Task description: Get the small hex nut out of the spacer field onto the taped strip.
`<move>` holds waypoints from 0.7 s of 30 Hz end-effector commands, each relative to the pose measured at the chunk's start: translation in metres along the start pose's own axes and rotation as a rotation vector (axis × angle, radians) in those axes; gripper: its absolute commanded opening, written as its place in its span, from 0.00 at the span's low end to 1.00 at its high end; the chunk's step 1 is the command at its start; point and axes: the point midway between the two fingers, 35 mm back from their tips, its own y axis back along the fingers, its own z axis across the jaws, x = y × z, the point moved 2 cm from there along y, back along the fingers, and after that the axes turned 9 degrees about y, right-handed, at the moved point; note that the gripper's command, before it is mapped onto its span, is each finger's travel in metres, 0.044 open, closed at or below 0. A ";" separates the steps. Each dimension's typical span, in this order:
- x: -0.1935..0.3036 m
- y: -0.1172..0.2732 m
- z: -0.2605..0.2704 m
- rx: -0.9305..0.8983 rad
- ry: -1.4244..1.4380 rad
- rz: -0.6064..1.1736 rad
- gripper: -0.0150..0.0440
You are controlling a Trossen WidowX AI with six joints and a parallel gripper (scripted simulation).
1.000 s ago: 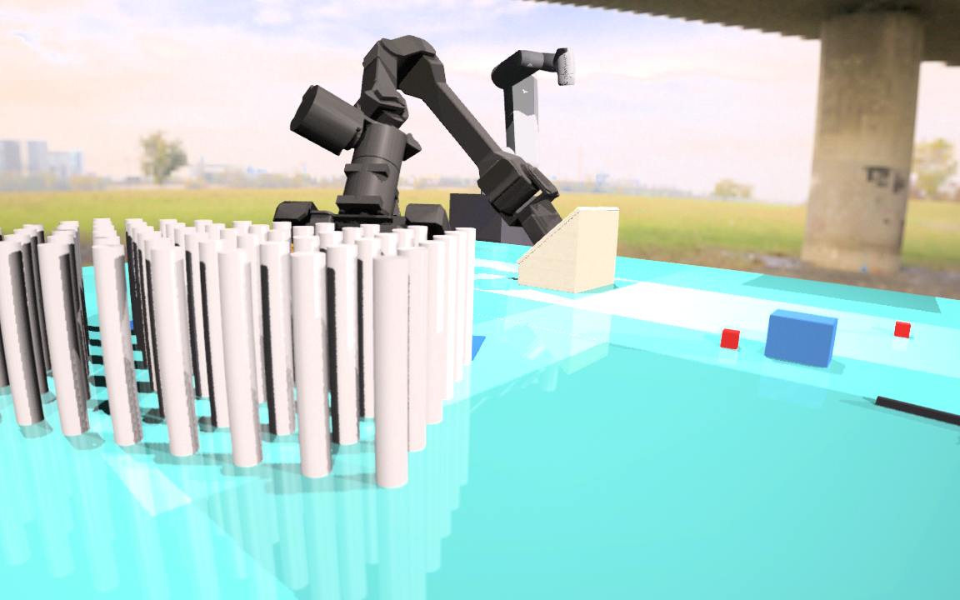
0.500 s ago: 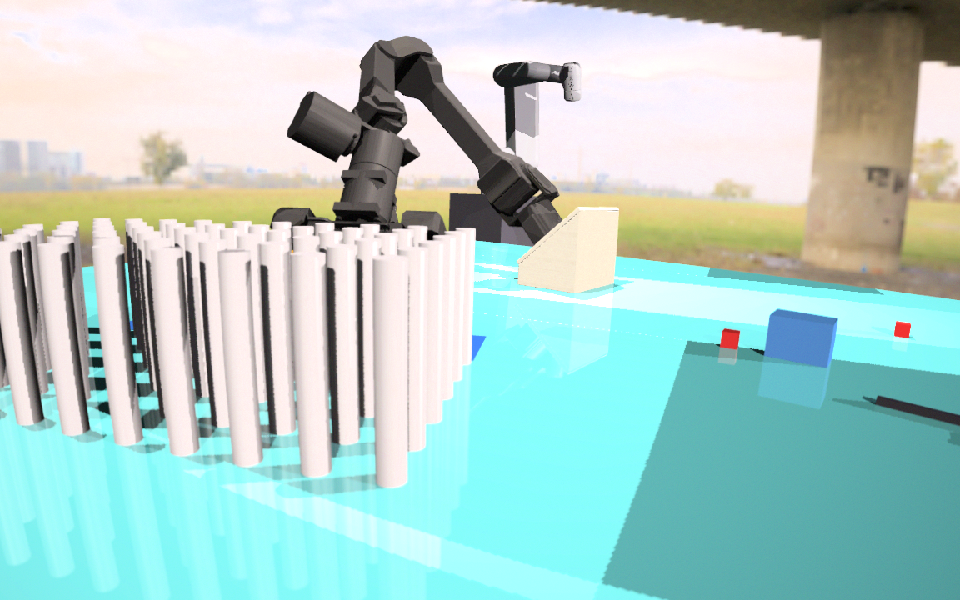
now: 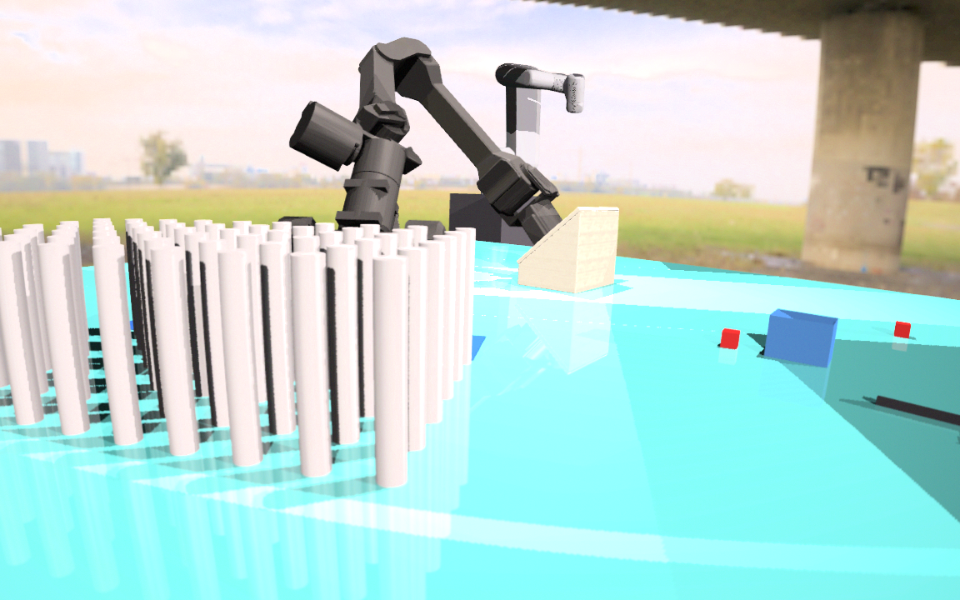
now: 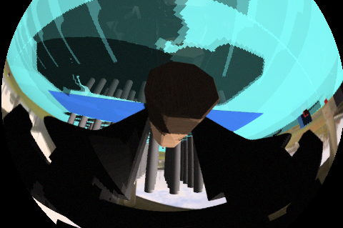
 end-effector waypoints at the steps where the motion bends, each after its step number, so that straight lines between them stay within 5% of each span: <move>1: -0.001 0.001 0.000 0.001 0.003 0.006 0.25; 21: -0.012 0.008 -0.002 0.001 0.003 0.006 0.25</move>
